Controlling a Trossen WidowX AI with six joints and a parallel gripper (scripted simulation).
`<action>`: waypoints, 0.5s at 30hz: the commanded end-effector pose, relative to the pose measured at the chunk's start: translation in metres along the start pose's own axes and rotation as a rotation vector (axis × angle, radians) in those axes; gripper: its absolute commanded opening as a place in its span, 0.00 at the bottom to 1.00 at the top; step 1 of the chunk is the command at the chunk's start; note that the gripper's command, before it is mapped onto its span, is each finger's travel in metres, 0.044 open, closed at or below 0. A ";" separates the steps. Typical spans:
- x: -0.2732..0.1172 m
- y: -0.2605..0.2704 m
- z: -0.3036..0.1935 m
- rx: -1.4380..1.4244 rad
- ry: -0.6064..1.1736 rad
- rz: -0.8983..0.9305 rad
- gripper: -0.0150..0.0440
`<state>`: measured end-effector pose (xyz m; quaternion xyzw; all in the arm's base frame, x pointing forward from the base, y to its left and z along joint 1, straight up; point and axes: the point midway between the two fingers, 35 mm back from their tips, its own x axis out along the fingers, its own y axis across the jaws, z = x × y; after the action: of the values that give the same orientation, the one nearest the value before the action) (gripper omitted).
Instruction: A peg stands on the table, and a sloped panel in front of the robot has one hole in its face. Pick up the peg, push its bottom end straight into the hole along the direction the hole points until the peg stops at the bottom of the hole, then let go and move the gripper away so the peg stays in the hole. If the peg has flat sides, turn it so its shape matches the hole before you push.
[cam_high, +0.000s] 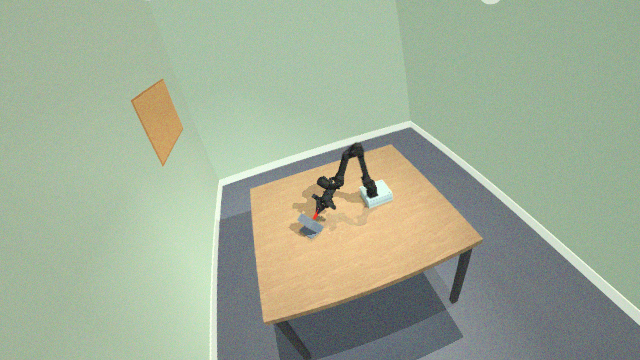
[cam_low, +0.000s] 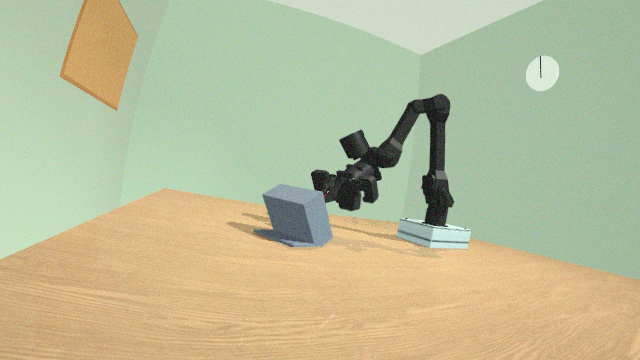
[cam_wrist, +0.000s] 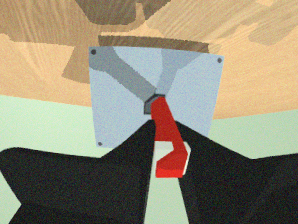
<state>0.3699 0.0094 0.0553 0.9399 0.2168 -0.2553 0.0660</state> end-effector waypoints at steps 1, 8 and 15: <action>-0.001 0.000 0.000 0.000 -0.001 -0.001 0.25; -0.001 0.000 0.000 0.000 -0.001 -0.001 0.25; -0.001 0.001 -0.002 -0.001 0.000 -0.001 0.25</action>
<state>0.3692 0.0090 0.0550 0.9394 0.2164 -0.2577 0.0647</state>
